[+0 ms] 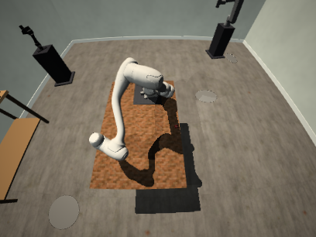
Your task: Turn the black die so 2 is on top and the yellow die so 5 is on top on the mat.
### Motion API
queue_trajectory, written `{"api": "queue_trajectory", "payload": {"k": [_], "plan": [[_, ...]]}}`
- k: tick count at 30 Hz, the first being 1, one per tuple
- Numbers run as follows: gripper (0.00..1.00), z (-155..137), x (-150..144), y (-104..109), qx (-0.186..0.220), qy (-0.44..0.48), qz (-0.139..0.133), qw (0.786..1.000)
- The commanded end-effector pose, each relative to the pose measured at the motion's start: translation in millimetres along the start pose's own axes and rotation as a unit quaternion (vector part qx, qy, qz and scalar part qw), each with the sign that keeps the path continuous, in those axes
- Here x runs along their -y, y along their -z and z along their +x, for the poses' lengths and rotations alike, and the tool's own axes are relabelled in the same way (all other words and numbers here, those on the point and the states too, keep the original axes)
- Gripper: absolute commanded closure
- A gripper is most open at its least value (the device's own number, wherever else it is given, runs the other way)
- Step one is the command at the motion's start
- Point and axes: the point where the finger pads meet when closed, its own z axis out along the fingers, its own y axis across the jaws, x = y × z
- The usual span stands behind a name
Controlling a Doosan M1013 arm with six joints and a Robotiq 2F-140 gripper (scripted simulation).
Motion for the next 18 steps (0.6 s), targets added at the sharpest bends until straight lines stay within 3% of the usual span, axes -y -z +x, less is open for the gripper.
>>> {"api": "queue_trajectory", "payload": {"k": [1,18], "plan": [[0.76,0.0,0.0,0.2,0.000,0.000,0.000,1.000],[0.65,0.0,0.0,0.2,0.000,0.000,0.000,1.000]]}}
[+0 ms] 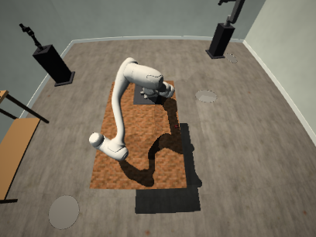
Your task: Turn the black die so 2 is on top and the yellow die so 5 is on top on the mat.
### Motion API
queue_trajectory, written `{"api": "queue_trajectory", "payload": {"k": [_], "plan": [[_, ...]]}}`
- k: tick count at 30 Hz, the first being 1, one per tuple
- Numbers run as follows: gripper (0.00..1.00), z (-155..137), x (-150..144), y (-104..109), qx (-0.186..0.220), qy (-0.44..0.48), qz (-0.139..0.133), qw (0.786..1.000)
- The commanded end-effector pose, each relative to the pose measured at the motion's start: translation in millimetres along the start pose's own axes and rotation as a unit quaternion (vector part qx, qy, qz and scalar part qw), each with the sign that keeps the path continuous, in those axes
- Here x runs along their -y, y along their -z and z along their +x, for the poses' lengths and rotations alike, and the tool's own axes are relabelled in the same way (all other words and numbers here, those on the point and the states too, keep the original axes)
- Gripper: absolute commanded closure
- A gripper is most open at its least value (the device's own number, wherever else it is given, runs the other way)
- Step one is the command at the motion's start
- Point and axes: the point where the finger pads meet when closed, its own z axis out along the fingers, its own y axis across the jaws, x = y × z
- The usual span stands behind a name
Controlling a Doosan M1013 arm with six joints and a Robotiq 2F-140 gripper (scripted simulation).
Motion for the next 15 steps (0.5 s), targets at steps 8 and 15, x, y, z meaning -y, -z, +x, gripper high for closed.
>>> {"api": "queue_trajectory", "payload": {"k": [8,15], "plan": [[0.65,0.0,0.0,0.2,0.000,0.000,0.000,1.000],[0.65,0.0,0.0,7.9,0.000,0.000,0.000,1.000]]}}
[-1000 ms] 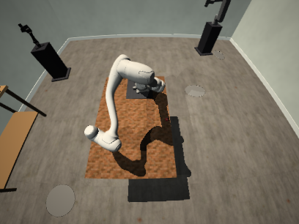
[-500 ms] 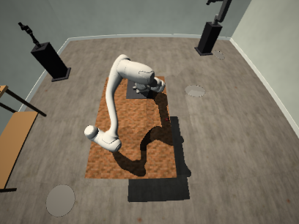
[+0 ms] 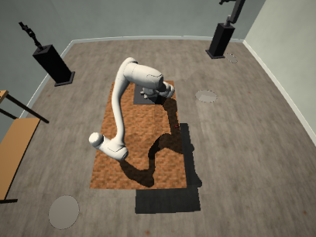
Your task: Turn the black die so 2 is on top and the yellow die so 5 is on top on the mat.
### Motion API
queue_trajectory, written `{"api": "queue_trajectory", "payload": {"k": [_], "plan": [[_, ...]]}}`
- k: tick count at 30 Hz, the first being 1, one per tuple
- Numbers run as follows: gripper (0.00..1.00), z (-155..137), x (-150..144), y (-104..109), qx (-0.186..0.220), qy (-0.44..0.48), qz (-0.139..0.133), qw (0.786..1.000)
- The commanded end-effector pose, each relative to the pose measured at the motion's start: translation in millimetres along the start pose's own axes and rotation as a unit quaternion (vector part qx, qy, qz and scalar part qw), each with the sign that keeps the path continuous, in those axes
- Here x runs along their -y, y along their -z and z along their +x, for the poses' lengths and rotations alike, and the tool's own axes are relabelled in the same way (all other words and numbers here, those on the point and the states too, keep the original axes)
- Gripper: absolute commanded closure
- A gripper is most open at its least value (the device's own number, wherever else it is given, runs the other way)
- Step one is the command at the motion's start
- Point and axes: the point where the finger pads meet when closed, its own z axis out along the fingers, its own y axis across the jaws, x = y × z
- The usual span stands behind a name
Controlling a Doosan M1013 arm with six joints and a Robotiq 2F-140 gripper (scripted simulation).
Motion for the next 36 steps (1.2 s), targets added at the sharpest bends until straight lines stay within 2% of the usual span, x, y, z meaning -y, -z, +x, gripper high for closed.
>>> {"api": "queue_trajectory", "payload": {"k": [1,5,17,27,28,36], "plan": [[0.65,0,0,5,0.000,0.000,0.000,1.000],[0.65,0,0,16,0.000,0.000,0.000,1.000],[0.65,0,0,77,0.000,0.000,0.000,1.000],[0.65,0,0,87,0.000,0.000,0.000,1.000],[0.00,0,0,87,0.000,0.000,0.000,1.000],[0.00,0,0,87,0.000,0.000,0.000,1.000]]}}
